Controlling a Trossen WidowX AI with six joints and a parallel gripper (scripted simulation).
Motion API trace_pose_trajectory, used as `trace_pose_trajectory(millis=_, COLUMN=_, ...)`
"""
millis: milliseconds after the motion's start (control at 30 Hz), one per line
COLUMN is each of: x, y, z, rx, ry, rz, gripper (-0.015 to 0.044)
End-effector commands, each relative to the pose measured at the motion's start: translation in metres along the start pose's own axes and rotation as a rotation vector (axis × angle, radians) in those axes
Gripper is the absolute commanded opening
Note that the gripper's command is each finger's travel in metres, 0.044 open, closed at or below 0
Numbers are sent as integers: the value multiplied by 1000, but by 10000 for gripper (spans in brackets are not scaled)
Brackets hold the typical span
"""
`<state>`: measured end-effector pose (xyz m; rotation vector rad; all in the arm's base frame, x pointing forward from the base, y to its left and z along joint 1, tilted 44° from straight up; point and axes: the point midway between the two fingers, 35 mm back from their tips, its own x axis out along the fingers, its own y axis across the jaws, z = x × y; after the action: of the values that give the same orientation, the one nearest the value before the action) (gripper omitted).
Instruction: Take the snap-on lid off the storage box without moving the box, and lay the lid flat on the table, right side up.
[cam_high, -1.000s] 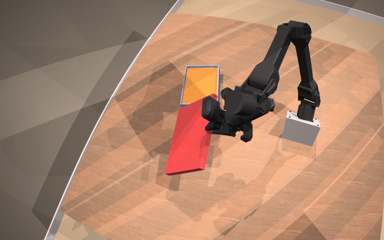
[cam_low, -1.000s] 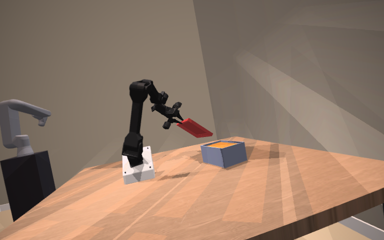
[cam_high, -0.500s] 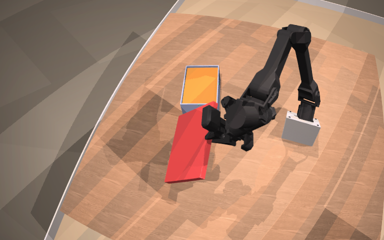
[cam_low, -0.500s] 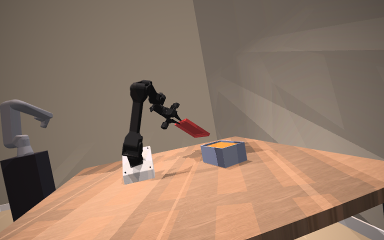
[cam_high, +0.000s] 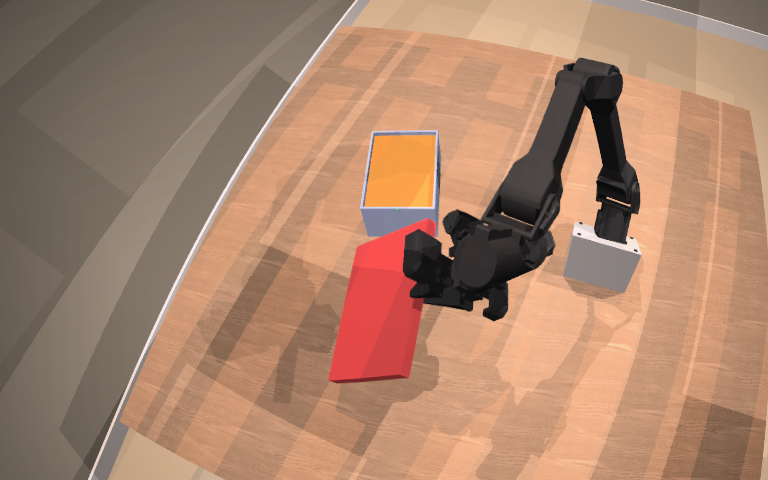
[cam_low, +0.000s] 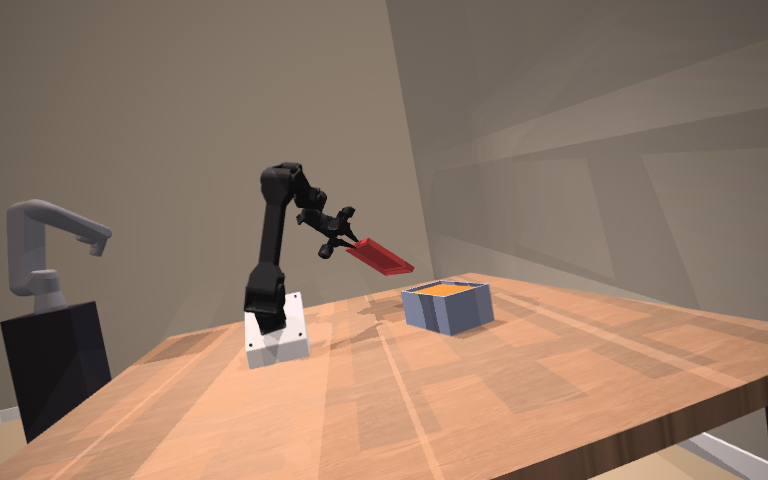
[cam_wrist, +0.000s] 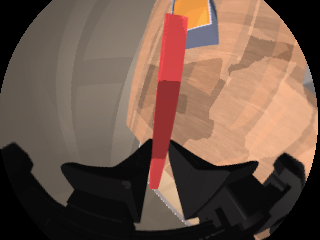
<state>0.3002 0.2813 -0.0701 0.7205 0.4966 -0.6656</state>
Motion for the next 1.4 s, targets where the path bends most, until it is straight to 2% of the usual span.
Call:
trace_pose_trajectory(millis=0, x=-3, y=3, z=-9, rx=7, ry=-1, rz=11, gripper=0)
trace_pose_trajectory(millis=200, x=-3, y=2, z=-20, rx=7, ry=0, rz=11, gripper=0)
trace_pose_trajectory(millis=1367, x=17, y=-22, z=-14, rx=7, ry=-1, rz=11, gripper=0)
